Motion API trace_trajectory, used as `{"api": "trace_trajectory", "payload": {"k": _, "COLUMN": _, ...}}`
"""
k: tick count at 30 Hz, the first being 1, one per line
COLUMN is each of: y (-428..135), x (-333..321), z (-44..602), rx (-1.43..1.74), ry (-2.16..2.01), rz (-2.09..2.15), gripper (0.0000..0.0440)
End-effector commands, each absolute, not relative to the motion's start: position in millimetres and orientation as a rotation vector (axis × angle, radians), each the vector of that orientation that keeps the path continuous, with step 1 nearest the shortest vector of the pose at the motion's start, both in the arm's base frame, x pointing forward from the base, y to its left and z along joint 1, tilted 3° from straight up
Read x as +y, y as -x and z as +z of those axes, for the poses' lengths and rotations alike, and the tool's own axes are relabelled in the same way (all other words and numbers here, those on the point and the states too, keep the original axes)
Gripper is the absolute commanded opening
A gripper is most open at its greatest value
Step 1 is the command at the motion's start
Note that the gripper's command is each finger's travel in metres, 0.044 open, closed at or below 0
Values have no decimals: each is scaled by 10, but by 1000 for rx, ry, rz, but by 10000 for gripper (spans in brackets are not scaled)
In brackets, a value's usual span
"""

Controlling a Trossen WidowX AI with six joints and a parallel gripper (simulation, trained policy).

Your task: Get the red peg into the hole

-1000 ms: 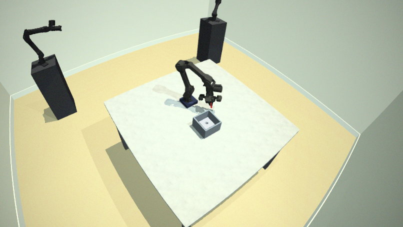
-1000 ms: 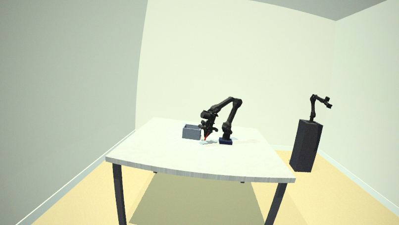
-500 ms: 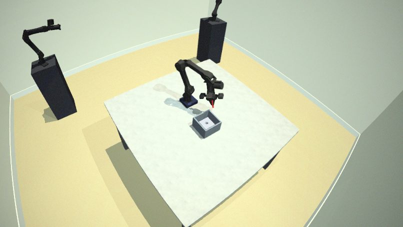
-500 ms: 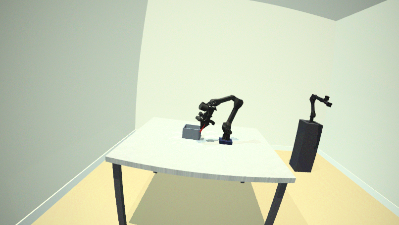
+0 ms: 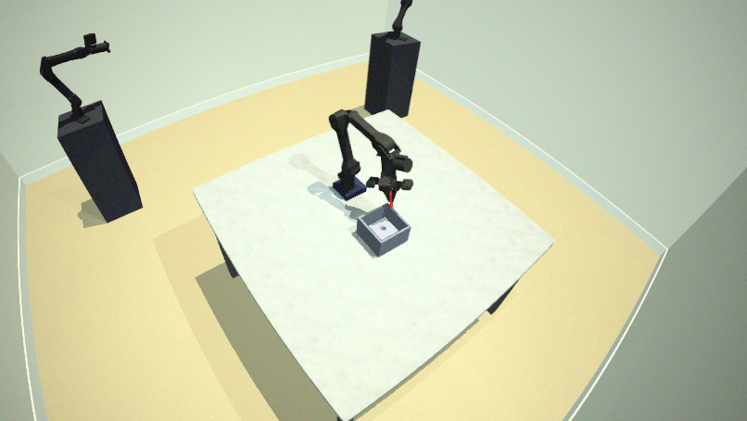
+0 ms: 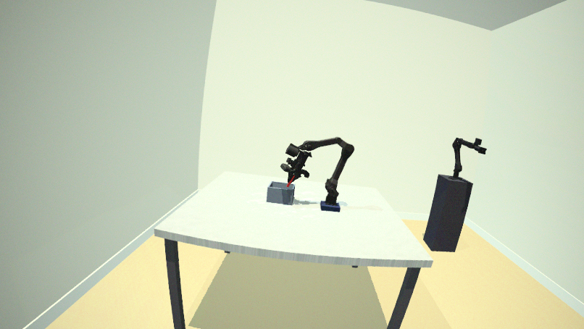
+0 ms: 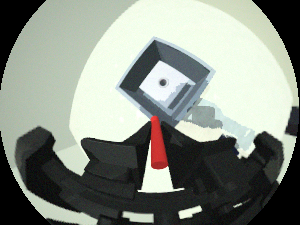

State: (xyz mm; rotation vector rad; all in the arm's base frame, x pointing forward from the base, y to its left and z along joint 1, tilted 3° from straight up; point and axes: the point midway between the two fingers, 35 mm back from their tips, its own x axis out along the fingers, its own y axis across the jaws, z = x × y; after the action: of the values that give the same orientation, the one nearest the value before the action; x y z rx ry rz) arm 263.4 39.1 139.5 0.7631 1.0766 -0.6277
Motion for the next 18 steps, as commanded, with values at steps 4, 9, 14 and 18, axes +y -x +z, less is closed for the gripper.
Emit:
{"api": "trace_trajectory", "payload": {"k": 4, "y": -2785, "x": 167, "z": 1397, "rx": 1050, "ry": -776, "rz": -671, "gripper": 0}}
{"api": "trace_trajectory", "payload": {"k": 9, "y": -2879, "x": 24, "z": 1354, "rx": 1042, "ry": -793, "rz": -699, "gripper": 0}}
{"api": "trace_trajectory", "payload": {"k": 14, "y": -2959, "x": -98, "z": 1292, "rx": 1043, "ry": -811, "rz": -723, "gripper": 3}}
{"api": "trace_trajectory", "payload": {"k": 18, "y": -3012, "x": -175, "z": 1236, "rx": 1052, "ry": -824, "rz": -738, "gripper": 8}}
